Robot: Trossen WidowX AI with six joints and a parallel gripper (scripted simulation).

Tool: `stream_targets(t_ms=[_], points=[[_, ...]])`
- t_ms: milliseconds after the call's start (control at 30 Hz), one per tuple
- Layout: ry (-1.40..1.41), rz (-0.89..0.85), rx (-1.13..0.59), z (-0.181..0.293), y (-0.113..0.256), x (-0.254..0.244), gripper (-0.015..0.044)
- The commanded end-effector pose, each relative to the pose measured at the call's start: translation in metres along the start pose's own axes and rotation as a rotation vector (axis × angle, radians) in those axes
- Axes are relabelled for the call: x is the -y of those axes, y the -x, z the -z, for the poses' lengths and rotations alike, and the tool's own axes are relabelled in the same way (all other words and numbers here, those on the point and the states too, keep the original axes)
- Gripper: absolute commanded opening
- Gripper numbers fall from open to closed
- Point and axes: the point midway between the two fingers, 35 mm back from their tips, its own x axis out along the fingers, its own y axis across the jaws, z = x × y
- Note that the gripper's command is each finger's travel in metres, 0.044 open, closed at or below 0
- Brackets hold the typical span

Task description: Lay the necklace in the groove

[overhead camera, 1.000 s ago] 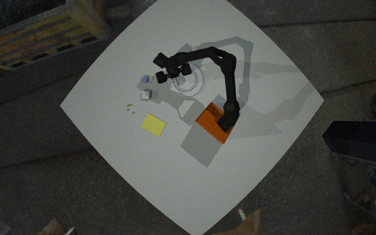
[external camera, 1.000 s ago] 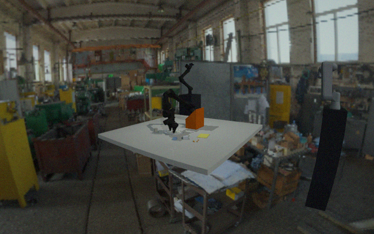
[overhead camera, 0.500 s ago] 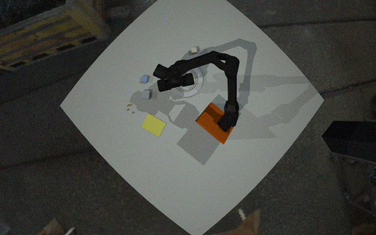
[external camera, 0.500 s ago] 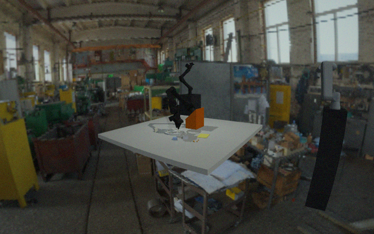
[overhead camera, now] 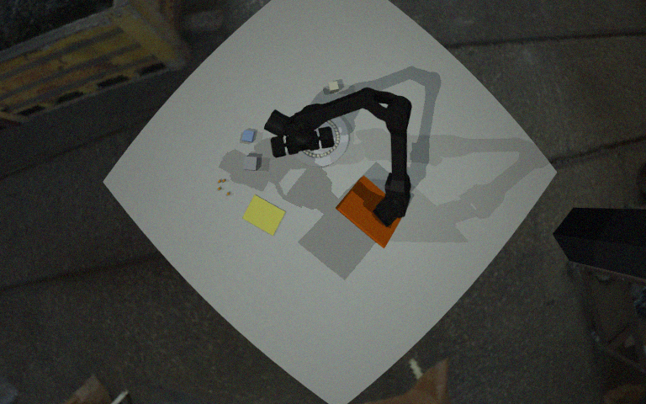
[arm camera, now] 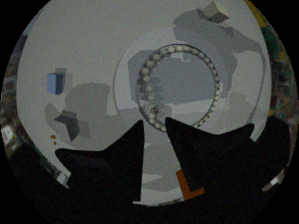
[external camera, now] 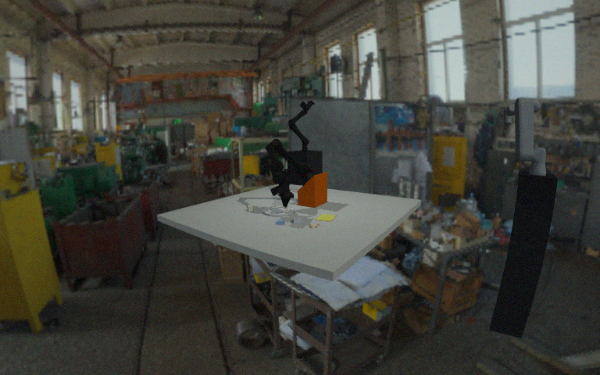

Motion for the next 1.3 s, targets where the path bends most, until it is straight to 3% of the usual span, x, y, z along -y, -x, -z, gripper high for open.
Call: stream_targets(t_ms=[0, 567, 733, 1267], points=[[0.007, 0.004, -0.002, 0.001, -0.007, 0.0, 0.012], [0.005, 0.004, -0.002, 0.002, -0.028, 0.002, 0.012], [-0.004, 0.0, -0.004, 0.001, -0.026, 0.002, 0.0], [-0.004, 0.0, -0.004, 0.001, -0.026, 0.002, 0.0]])
